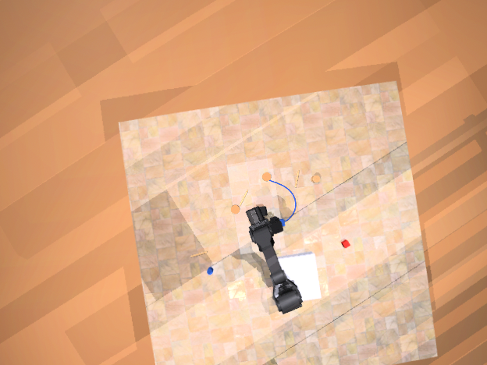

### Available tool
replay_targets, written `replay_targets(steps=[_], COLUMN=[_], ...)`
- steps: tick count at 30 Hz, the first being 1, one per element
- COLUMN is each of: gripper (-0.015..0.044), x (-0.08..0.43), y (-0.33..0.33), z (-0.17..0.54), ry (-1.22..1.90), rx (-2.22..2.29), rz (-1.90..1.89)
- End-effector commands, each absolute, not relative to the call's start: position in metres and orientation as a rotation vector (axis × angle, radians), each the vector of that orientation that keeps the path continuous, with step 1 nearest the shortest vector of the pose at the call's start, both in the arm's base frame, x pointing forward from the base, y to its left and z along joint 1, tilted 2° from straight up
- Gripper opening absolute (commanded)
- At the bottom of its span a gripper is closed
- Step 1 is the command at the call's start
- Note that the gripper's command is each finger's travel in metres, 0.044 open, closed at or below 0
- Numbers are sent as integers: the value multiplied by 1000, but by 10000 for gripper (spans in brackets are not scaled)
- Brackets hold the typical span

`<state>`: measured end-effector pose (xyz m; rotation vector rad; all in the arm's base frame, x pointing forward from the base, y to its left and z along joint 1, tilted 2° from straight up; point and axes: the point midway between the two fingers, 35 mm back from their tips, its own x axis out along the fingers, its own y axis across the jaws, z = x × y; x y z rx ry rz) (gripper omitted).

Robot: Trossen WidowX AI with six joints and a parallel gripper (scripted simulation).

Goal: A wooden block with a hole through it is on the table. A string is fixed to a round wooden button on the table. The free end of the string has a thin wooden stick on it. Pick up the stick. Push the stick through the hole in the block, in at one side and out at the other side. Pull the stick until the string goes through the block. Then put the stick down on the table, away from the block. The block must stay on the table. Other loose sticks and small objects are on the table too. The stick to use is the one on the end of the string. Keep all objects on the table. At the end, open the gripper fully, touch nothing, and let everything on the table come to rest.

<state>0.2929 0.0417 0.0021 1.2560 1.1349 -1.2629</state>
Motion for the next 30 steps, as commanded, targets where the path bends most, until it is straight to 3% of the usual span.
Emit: replay_targets(steps=[1, 30], gripper=[0, 0], x=[294, 295], y=[48, 78], z=[3, 7], ry=[1133, 1158], rx=[1254, 1222], rz=[-1263, -1233])
